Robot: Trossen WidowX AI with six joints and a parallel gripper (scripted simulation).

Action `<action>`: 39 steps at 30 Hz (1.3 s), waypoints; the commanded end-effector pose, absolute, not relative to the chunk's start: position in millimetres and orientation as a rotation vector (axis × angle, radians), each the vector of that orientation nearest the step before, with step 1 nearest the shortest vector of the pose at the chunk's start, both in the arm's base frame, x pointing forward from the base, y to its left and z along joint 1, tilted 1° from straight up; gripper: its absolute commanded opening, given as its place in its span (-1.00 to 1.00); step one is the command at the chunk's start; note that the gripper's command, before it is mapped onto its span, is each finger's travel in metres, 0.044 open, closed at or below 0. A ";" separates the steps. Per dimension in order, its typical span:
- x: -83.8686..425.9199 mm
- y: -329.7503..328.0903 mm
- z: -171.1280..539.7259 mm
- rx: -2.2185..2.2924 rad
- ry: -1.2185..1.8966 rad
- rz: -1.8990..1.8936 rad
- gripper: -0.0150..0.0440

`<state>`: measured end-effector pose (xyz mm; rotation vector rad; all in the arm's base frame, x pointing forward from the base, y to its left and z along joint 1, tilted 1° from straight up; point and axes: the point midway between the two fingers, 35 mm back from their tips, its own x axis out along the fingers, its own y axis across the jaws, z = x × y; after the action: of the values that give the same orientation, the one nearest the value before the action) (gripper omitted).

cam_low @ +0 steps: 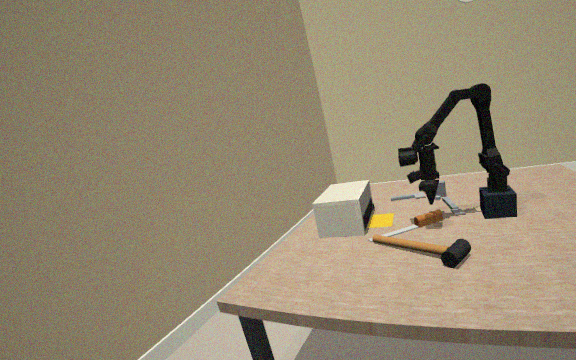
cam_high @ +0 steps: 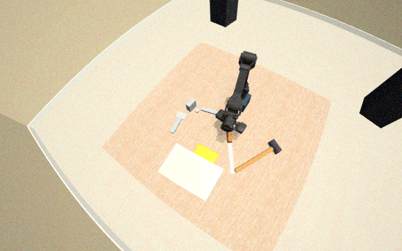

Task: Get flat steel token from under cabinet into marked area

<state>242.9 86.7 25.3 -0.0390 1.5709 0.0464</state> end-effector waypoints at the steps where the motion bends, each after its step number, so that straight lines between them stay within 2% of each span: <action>1: 242.9 86.6 25.7 -0.012 1.572 0.020 0.42; 39: 242.9 86.6 25.7 0.226 1.561 -0.218 0.42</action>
<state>242.9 86.7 25.4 0.2051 1.5625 -0.1978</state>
